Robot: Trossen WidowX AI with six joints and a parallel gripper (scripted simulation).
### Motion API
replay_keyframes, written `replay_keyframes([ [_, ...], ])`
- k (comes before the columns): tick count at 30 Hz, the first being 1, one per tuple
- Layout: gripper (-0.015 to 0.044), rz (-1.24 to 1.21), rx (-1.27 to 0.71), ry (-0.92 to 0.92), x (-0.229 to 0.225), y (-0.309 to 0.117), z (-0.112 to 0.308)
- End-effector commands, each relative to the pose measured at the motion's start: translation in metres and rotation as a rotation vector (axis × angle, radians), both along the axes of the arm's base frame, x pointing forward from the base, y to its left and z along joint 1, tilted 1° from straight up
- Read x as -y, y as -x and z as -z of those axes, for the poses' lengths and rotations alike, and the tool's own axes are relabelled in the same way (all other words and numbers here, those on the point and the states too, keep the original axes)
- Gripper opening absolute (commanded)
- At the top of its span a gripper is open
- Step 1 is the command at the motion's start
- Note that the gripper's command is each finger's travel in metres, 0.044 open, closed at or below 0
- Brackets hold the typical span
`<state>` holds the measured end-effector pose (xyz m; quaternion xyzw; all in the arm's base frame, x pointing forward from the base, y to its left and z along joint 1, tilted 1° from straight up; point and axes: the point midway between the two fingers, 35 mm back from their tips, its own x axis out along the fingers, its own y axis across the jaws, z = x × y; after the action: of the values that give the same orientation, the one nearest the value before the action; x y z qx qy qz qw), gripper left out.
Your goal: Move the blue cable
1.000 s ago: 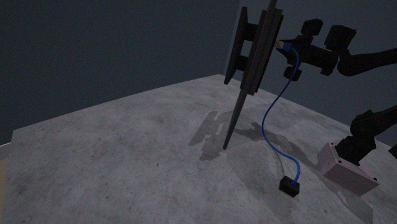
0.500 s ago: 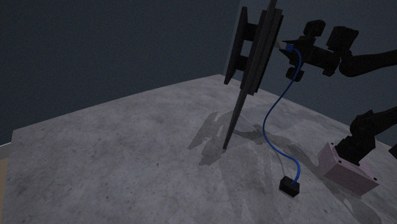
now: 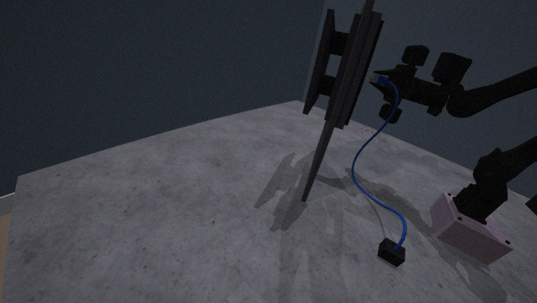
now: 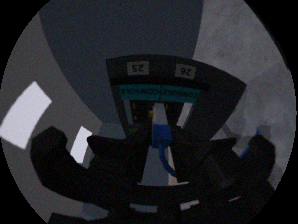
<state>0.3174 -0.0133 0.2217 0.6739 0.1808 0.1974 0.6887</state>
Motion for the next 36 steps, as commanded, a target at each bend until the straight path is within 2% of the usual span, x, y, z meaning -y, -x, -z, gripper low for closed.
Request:
replay_keyframes([
  [1,0.0000,-0.004,0.000,-0.002,-0.001,0.000,0.016],
  [12,0.0000,-0.004,-0.001,-0.003,-0.004,0.004,0.052],
  [36,0.0000,-0.067,0.001,0.002,-0.007,-0.005,0.048],
])
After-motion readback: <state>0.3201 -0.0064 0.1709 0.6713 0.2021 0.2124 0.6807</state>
